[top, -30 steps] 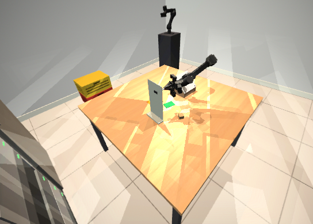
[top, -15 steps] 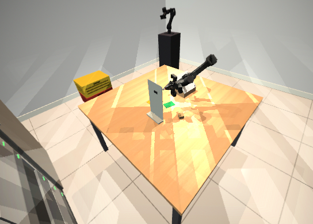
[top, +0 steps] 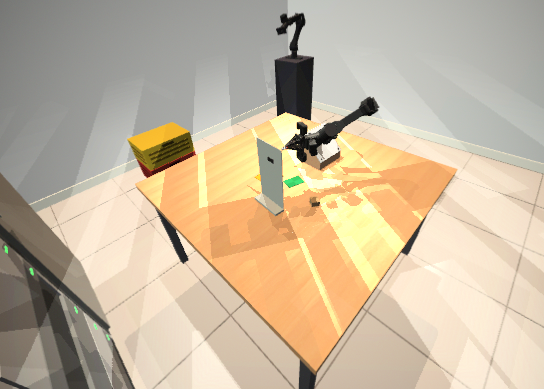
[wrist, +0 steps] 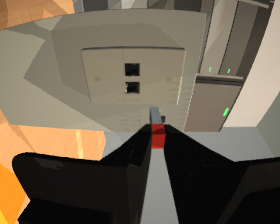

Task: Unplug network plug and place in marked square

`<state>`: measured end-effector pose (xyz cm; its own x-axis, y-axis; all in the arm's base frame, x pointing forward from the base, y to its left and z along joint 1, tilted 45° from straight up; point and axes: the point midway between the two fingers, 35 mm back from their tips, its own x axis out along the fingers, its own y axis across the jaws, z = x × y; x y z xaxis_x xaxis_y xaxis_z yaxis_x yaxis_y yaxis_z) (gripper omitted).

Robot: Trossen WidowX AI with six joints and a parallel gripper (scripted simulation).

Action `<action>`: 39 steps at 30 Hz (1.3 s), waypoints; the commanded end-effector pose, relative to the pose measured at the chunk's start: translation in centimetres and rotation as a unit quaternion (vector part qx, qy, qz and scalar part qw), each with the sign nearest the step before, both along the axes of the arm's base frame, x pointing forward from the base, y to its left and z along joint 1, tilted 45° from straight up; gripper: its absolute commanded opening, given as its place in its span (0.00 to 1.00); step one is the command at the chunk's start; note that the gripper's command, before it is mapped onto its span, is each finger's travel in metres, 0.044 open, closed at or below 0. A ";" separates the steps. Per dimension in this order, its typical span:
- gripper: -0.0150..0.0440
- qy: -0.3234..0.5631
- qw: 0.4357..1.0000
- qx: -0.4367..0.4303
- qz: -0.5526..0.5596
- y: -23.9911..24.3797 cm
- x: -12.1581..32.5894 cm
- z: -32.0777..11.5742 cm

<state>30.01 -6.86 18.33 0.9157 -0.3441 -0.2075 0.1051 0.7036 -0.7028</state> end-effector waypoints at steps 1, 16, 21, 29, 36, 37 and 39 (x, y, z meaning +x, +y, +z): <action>0.25 0.000 1.000 -0.002 0.002 -0.8 -0.5 0.8; 0.25 0.007 1.000 -0.002 0.004 -2.4 -1.7 1.5; 0.25 0.031 0.999 -0.001 0.013 -2.6 -1.1 0.3; 0.25 0.072 0.997 0.004 0.031 -2.9 -0.3 -2.0; 0.25 0.104 0.993 0.009 0.048 -3.1 0.3 -4.0; 0.25 0.108 0.993 0.009 0.051 -3.1 0.4 -4.2; 0.25 0.117 0.991 0.010 0.057 -3.1 0.5 -4.8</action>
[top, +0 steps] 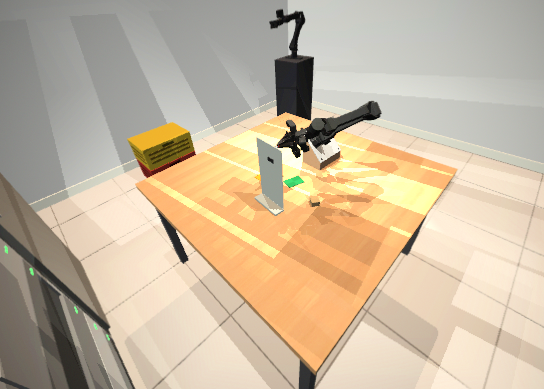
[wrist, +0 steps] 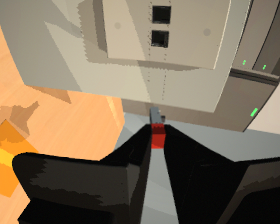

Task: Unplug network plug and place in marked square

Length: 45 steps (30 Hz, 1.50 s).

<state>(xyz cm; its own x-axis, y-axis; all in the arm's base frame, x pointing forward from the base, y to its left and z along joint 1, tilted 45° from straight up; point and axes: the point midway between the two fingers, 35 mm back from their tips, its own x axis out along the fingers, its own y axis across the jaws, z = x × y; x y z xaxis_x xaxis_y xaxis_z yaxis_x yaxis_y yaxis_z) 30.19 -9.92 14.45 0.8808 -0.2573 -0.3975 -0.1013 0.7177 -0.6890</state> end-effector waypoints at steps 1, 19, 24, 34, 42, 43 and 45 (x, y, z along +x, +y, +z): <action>0.25 0.019 1.000 0.001 0.016 -0.1 0.4 -1.1; 0.25 0.097 0.994 0.025 0.054 -0.8 0.8 -6.5; 0.25 0.114 0.990 0.032 0.072 -0.7 0.9 -7.9; 0.25 0.144 0.982 0.050 0.109 -0.5 0.8 -10.7; 0.25 0.163 0.975 0.067 0.137 -0.3 0.6 -12.9; 0.25 0.165 0.974 0.070 0.141 -0.3 0.6 -13.2; 0.25 0.169 0.972 0.074 0.148 -0.2 0.5 -13.7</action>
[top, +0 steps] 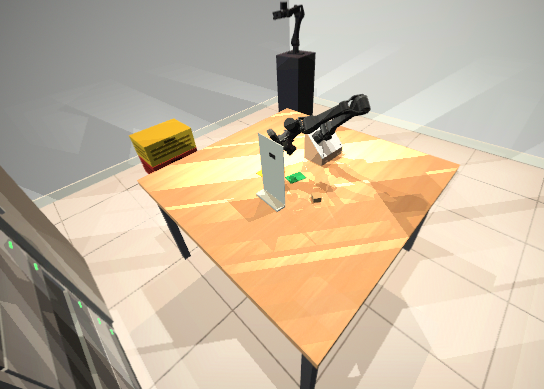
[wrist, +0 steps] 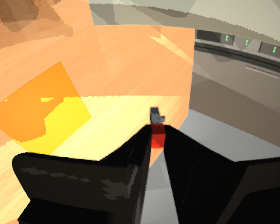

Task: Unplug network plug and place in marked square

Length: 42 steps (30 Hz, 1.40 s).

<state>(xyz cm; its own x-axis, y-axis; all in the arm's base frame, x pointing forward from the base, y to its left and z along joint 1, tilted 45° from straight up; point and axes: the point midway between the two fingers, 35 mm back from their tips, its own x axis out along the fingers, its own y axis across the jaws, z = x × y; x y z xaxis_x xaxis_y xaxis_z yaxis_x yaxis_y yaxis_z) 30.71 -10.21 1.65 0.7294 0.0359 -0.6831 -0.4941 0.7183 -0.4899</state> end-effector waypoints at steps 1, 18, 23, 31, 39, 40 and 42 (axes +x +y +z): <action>0.25 0.008 1.000 0.012 0.018 0.1 -0.1 -1.2; 0.25 0.036 0.995 0.064 0.071 1.0 -1.2 -5.4; 0.25 0.040 0.992 0.081 0.085 1.3 -1.7 -6.6; 0.25 0.045 0.987 0.109 0.105 1.9 -2.5 -8.4; 0.25 0.045 0.983 0.129 0.118 2.4 -3.0 -9.5; 0.25 0.045 0.983 0.129 0.118 2.4 -3.0 -9.6; 0.25 0.046 0.983 0.129 0.118 2.6 -3.0 -9.7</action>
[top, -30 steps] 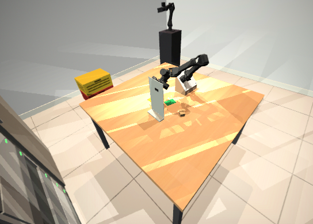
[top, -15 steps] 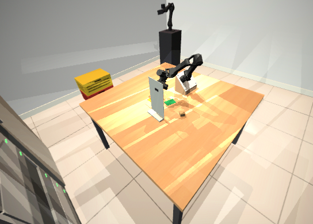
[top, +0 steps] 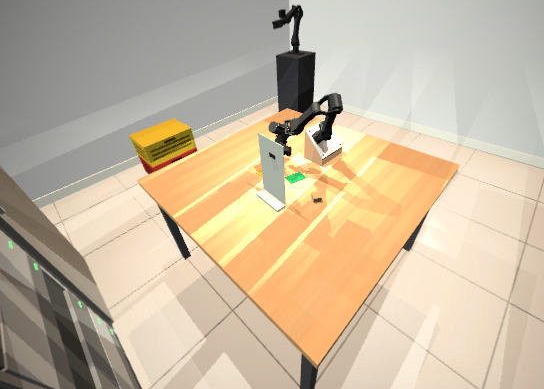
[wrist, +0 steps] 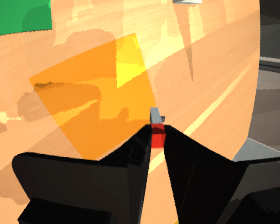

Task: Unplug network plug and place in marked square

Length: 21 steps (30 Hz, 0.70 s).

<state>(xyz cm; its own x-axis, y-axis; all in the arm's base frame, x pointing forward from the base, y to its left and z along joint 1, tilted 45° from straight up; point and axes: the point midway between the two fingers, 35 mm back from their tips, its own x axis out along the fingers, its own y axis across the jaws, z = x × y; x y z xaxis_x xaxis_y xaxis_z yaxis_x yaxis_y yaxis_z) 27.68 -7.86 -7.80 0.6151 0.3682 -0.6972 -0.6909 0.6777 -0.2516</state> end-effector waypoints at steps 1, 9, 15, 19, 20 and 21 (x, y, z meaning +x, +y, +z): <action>0.25 -0.003 1.000 0.003 0.005 0.3 0.1 -0.4; 0.25 -0.002 1.000 0.003 0.005 0.9 0.2 -1.1; 0.25 -0.002 1.000 0.003 0.005 1.4 0.4 -1.6; 0.25 -0.002 1.000 0.003 0.005 1.7 0.4 -1.9; 0.25 -0.002 1.000 0.003 0.005 1.7 0.4 -2.0; 0.25 -0.002 1.000 0.003 0.005 1.8 0.4 -2.1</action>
